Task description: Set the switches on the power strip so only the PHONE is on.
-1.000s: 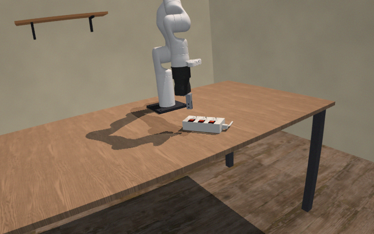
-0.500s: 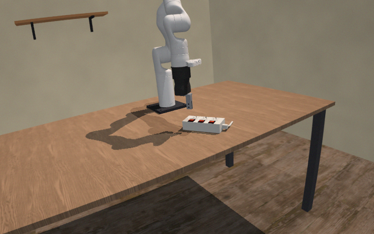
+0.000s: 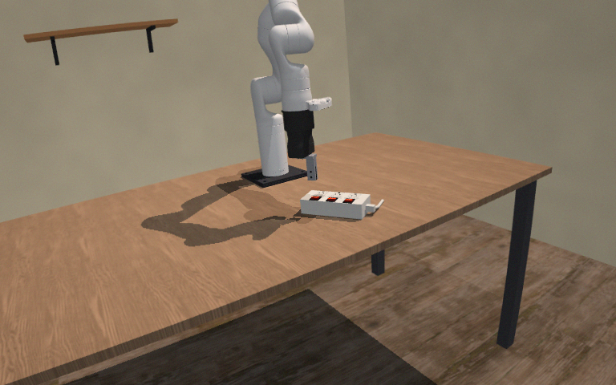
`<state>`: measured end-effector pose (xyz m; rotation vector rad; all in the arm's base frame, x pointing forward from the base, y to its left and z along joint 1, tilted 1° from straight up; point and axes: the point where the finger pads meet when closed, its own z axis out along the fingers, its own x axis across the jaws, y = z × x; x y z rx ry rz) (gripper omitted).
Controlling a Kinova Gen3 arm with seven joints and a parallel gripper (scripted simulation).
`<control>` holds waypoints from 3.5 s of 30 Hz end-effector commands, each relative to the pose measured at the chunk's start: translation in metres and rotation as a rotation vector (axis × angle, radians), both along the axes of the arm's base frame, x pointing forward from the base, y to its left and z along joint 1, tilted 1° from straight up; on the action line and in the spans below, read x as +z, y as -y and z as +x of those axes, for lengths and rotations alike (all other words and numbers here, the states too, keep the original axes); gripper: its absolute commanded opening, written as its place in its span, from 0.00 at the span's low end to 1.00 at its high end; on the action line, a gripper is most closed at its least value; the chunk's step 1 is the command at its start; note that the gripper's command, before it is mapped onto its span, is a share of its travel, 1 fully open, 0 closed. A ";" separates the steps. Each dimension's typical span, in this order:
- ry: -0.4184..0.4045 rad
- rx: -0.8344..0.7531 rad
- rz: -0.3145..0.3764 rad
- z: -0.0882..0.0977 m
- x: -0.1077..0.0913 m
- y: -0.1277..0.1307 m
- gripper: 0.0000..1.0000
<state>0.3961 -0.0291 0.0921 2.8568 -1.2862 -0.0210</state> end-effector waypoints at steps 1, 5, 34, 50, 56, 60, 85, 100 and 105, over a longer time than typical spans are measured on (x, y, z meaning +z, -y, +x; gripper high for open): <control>0.000 0.000 0.000 0.000 -0.001 0.000 0.00; 0.000 0.000 0.000 0.000 -0.005 0.000 0.00; 0.000 0.000 0.000 -0.001 -0.036 0.000 0.00; 0.000 0.000 0.000 -0.001 -0.042 0.000 0.00; 0.000 0.000 0.000 -0.001 -0.042 0.000 0.00; 0.000 0.000 0.000 -0.001 -0.042 0.000 0.00; 0.000 0.000 0.000 -0.001 -0.042 0.000 0.00; 0.000 0.000 0.000 0.000 -0.042 0.000 0.00; 0.000 0.000 0.000 0.000 -0.042 0.000 0.00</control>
